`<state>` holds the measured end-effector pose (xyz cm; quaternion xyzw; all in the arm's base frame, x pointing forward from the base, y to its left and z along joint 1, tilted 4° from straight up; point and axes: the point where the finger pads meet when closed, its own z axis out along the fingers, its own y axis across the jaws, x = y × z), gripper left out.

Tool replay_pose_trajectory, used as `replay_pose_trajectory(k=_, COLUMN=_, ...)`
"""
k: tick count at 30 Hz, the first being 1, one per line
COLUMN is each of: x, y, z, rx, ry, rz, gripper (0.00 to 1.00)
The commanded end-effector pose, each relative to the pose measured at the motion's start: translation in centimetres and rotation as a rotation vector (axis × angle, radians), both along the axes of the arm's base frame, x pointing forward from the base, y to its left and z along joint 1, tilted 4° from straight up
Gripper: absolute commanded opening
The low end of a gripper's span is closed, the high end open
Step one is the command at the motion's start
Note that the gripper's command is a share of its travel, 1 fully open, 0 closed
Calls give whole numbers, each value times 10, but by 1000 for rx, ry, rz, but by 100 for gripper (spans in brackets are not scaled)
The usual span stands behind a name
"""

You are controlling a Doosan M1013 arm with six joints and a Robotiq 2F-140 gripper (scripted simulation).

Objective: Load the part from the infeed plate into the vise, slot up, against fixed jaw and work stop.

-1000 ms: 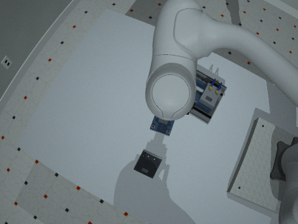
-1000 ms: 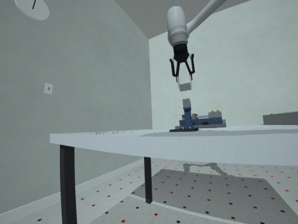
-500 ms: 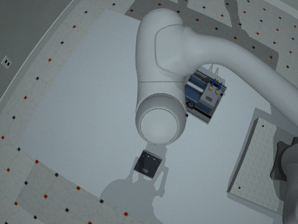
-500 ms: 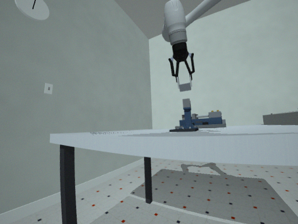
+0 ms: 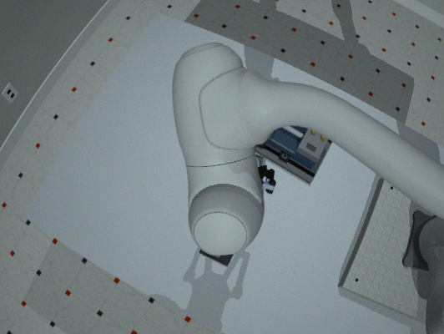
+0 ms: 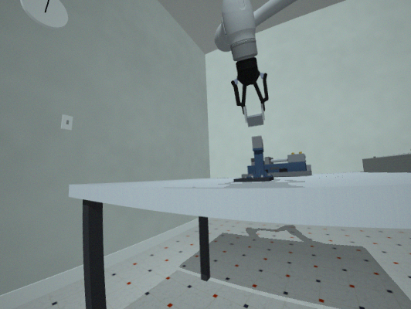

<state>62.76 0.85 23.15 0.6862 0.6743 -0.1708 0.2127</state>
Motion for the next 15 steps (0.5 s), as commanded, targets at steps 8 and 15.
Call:
replay_pose_trajectory(k=8, x=-1, y=0, z=-2, rx=-107, ry=3, rz=-10, gripper=0)
replay_pose_trajectory(k=15, x=-1, y=1, z=-3, rx=-158, ry=3, rz=-13, gripper=0)
